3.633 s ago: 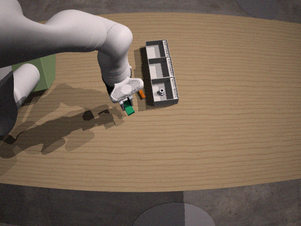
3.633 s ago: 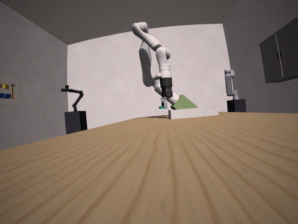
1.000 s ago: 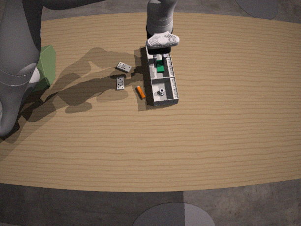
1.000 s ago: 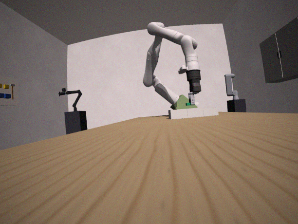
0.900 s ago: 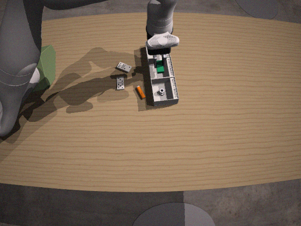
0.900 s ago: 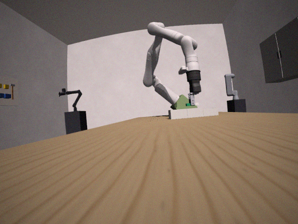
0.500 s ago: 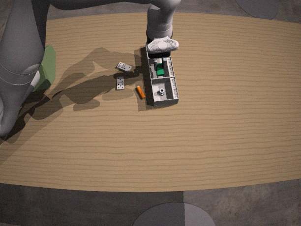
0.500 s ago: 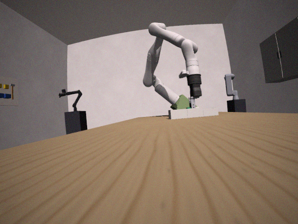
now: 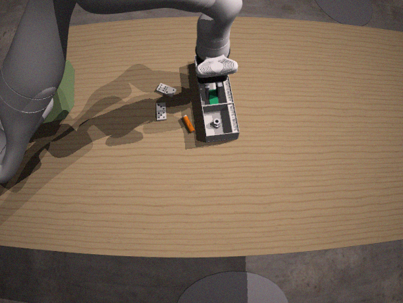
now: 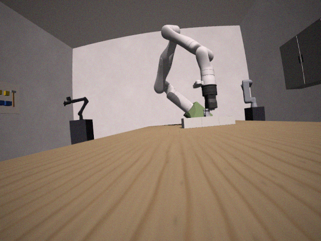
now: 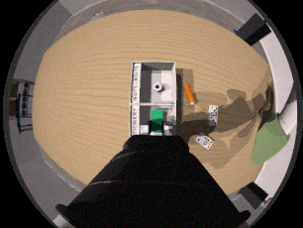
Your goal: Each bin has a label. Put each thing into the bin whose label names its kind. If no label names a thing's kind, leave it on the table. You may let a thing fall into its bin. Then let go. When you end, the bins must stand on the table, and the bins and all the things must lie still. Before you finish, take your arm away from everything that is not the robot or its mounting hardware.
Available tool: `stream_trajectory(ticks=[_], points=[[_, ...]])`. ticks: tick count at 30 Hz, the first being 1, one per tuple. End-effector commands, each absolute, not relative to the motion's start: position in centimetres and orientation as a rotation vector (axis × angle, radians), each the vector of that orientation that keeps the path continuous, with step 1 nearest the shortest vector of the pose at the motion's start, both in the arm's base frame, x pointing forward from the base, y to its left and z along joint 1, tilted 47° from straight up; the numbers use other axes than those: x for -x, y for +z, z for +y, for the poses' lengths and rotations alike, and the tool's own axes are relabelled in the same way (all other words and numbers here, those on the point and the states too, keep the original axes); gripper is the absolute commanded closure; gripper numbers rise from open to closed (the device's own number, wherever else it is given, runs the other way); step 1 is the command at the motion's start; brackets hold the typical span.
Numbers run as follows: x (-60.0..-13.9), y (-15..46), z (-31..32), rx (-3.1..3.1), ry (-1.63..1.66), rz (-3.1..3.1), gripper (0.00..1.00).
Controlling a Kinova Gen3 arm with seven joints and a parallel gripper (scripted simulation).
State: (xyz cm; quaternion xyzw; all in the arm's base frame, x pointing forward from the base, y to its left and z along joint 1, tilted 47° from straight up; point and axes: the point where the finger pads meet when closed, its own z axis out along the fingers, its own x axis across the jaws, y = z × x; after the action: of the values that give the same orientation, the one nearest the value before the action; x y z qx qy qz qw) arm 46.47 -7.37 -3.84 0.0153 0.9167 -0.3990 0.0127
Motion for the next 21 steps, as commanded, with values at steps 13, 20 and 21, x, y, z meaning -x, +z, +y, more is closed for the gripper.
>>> stream_trajectory(ticks=[13, 20, 21], points=[[-46.47, -3.88, -7.39, -0.047, -1.245, 2.857, 0.38], [-46.48, -3.88, -7.38, -0.047, -1.244, 2.857, 0.38], [-46.48, -3.88, -7.38, -0.047, -1.244, 2.857, 0.38]])
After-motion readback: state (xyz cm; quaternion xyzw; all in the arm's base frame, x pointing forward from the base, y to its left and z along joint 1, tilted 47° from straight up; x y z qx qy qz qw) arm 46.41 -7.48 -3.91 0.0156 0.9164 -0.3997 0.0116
